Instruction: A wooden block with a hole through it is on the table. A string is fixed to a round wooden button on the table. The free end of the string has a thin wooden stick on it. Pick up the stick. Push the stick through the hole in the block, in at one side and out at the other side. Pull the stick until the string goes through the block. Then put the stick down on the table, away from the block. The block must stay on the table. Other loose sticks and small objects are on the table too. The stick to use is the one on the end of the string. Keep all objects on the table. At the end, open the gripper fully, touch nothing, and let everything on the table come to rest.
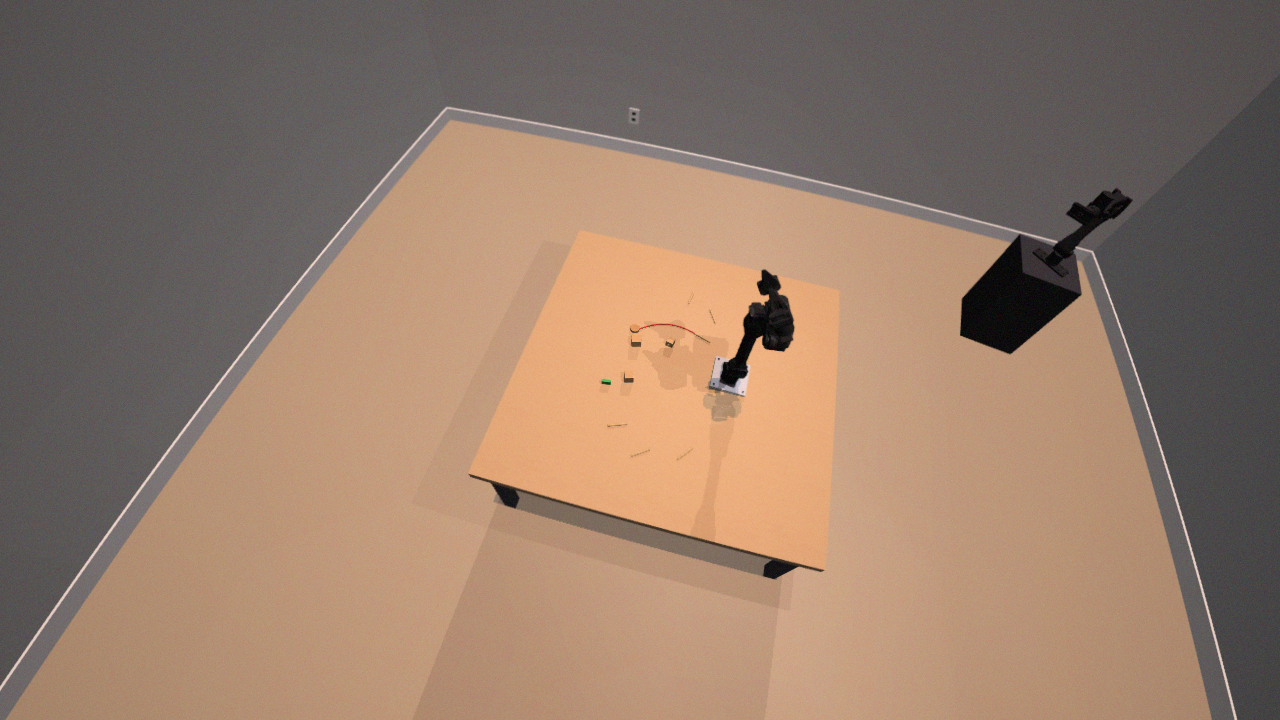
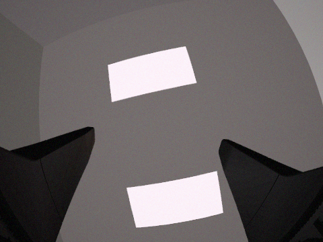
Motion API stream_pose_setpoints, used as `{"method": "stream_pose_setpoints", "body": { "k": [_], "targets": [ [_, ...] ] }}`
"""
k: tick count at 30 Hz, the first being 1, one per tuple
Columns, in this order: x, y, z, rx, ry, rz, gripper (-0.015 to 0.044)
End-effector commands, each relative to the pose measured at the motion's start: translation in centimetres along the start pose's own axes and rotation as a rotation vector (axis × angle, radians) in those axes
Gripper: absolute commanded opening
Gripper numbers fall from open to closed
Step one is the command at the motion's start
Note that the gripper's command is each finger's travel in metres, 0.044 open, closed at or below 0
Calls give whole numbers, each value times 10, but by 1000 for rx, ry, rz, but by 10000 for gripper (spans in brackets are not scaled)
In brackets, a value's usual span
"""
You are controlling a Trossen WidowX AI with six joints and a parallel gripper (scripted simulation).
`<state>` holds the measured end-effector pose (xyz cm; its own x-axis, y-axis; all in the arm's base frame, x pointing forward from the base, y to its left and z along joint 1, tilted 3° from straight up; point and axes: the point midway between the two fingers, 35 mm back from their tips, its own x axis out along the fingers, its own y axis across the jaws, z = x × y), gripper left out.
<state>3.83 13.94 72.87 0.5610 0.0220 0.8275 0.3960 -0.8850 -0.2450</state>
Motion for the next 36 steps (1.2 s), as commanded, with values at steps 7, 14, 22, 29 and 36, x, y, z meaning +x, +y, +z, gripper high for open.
{"method": "stream_pose_setpoints", "body": {
  "k": [7, 14, 22, 29, 36],
  "targets": [
    [-1, -28, 18, -301, 30, -73, 440],
    [-1, -73, 76, -882, 82, -212, 440],
    [0, -92, 160, -1431, 118, -360, 440],
    [-6, -87, 257, -1980, 157, -597, 440],
    [-19, -50, 351, -2434, 199, -903, 440]
  ]
}}
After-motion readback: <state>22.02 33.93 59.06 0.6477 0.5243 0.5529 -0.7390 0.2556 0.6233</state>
